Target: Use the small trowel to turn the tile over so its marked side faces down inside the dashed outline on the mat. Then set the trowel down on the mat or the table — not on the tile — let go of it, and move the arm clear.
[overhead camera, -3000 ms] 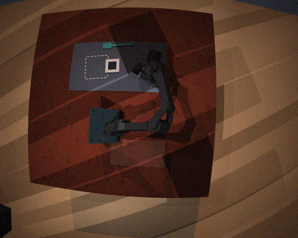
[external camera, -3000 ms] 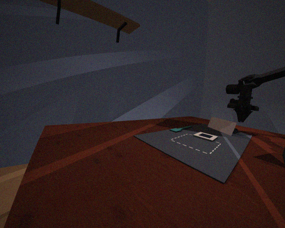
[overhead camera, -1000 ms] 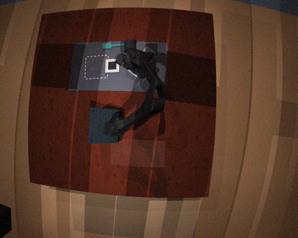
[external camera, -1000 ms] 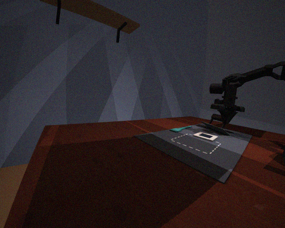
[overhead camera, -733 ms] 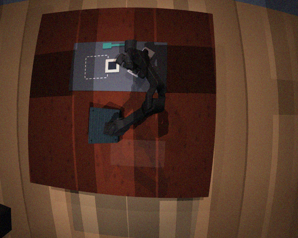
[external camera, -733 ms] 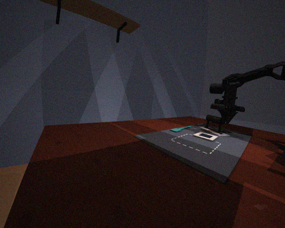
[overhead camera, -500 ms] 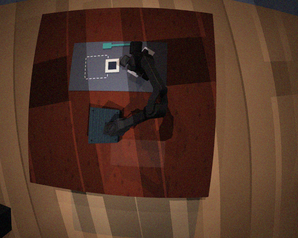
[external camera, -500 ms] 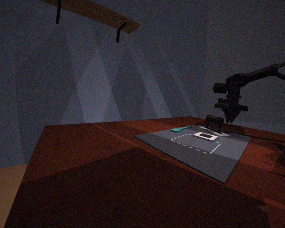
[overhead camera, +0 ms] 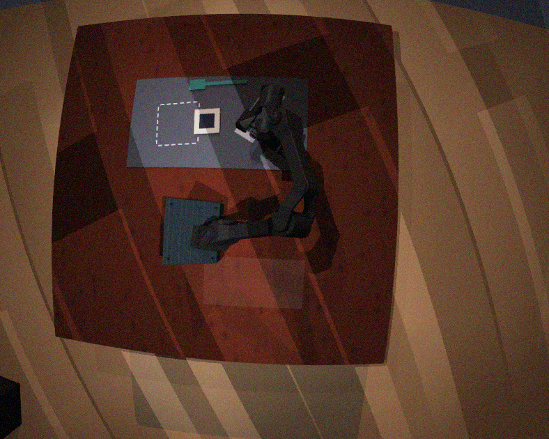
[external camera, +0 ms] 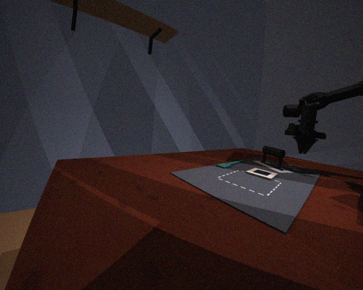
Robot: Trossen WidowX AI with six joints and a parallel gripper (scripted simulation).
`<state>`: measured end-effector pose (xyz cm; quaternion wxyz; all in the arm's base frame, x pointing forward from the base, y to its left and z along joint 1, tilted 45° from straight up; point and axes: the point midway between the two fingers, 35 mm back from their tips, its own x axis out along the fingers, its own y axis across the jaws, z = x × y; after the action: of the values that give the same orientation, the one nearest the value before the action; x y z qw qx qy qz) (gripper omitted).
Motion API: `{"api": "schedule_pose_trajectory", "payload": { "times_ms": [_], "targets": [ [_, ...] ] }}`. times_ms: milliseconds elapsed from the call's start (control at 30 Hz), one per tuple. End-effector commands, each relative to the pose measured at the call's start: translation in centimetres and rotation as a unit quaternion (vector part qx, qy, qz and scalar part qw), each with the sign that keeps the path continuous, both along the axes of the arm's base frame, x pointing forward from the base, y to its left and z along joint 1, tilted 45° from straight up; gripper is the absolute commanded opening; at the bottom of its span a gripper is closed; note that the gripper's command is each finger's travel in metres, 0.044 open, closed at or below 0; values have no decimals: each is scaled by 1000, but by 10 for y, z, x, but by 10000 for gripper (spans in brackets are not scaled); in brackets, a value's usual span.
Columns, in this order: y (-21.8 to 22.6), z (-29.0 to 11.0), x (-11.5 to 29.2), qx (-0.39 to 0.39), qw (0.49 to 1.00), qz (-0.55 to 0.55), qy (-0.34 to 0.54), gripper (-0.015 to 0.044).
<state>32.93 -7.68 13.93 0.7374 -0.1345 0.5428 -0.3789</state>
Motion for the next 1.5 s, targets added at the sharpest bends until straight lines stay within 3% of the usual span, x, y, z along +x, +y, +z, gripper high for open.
{"api": "schedule_pose_trajectory", "payload": {
  "times_ms": [0,233,367,767,900,1467],
  "targets": [
    [0,0,0,0,1000,-1,0,100],
    [0,0,0,0,1000,0,0,100],
    [0,0,0,0,1000,0,1,0],
    [0,0,0,0,1000,0,1,0],
    [0,0,0,0,1000,0,1,100],
    [0,0,0,0,1000,0,1,100]
  ]
}}
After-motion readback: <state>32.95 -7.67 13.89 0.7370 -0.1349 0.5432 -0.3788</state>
